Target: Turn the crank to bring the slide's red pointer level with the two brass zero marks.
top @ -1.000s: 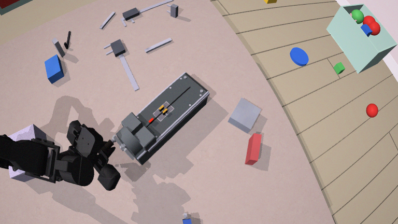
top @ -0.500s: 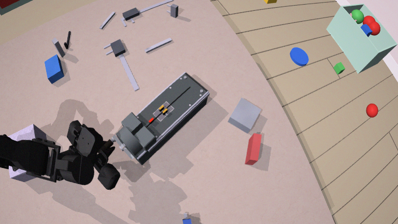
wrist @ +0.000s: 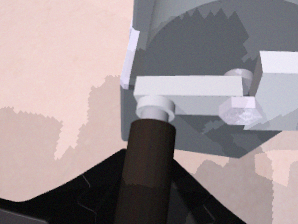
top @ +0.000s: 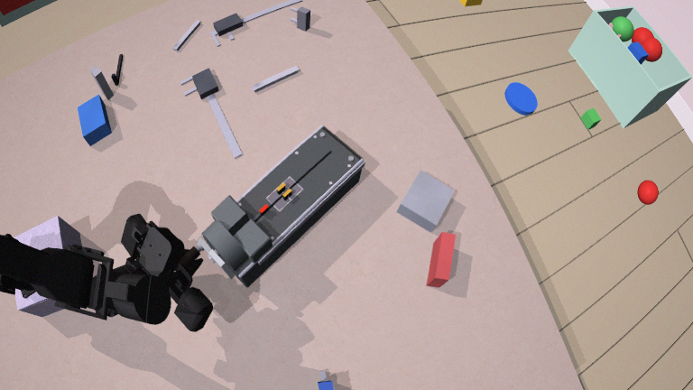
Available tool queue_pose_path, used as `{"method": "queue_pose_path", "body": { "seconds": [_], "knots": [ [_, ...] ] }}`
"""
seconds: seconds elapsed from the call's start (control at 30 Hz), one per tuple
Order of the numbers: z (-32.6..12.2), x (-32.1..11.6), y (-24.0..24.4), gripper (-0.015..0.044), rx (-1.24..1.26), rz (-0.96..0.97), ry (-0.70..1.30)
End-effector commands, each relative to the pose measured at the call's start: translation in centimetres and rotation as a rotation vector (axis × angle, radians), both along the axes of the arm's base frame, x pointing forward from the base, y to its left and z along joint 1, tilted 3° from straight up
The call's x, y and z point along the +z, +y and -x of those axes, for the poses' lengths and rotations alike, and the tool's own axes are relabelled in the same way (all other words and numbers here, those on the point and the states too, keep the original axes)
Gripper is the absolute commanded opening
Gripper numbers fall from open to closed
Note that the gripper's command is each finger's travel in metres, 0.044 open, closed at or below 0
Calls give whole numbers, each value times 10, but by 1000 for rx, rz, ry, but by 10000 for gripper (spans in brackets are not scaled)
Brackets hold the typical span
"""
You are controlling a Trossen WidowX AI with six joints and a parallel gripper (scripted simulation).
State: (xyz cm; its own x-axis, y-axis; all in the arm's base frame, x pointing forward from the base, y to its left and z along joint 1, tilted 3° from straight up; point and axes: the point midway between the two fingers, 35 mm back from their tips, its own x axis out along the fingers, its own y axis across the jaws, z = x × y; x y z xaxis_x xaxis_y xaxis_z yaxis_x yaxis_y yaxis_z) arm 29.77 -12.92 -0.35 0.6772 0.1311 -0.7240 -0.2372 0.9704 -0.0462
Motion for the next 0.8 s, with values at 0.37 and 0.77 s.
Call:
{"method": "queue_pose_path", "body": {
  "seconds": [0.37,0.77],
  "knots": [
    [-3,-20,-17,0,2,3,6],
    [-7,-21,-31,0,2,5,6]
  ]
}}
